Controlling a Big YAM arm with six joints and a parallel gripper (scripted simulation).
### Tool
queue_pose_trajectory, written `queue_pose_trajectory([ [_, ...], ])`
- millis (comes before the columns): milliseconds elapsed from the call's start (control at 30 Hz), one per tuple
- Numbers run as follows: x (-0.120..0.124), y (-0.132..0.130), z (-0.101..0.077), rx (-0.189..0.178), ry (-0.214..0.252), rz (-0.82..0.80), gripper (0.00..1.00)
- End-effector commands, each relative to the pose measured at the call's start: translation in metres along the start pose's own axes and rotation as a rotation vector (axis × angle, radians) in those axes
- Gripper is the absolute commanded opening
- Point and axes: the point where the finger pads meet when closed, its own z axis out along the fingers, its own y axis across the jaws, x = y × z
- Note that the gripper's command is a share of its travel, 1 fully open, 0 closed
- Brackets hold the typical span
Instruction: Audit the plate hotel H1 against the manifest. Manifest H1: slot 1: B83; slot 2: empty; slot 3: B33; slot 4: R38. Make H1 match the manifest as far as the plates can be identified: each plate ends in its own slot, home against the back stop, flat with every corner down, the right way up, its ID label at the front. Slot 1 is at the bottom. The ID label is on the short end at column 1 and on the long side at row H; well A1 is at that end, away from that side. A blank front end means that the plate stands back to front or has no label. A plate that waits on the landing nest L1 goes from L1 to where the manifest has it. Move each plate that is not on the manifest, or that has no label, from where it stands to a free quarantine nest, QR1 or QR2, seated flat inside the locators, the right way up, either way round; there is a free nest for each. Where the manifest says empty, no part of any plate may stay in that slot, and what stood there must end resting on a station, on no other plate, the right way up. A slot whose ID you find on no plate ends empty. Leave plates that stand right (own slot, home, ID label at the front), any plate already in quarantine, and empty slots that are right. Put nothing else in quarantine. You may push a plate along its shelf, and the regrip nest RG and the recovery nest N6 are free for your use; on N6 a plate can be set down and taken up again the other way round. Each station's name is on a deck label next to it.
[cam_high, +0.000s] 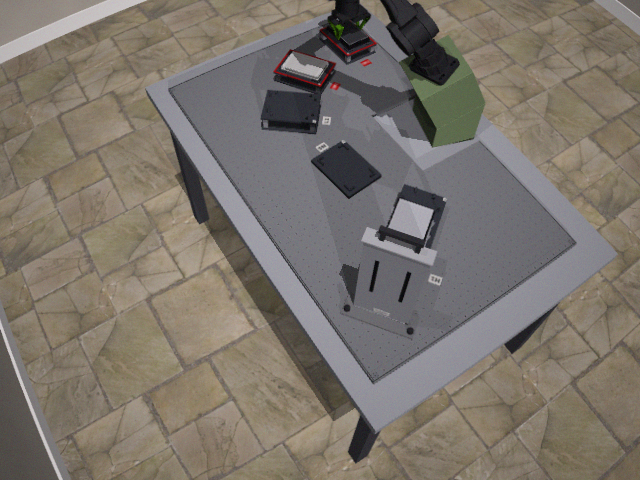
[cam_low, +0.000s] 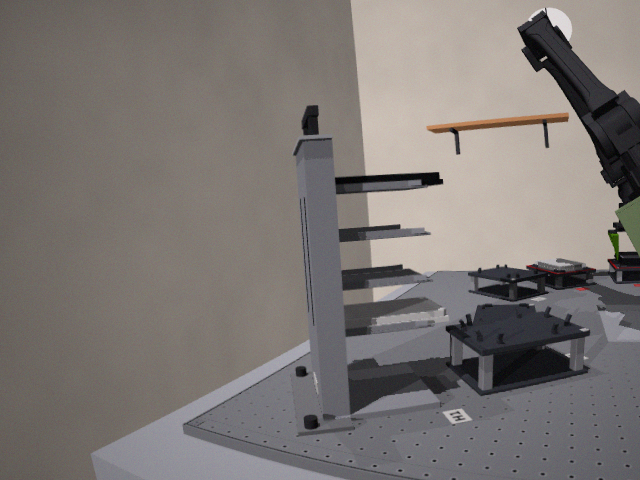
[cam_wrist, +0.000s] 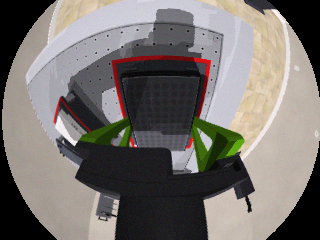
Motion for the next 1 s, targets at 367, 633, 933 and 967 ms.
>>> queue_pose_trajectory([
  [367, -0.011, 0.0, 0.0, 0.003, -0.024, -0.002, 0.86],
  [633, -0.011, 0.0, 0.0, 0.003, -0.024, -0.002, 1.0],
  [933, -0.017, -0.001, -0.013, 0.006, -0.039, 0.013, 1.0],
  [967, -0.015, -0.003, -0.016, 0.007, -0.037, 0.007, 1.0],
])
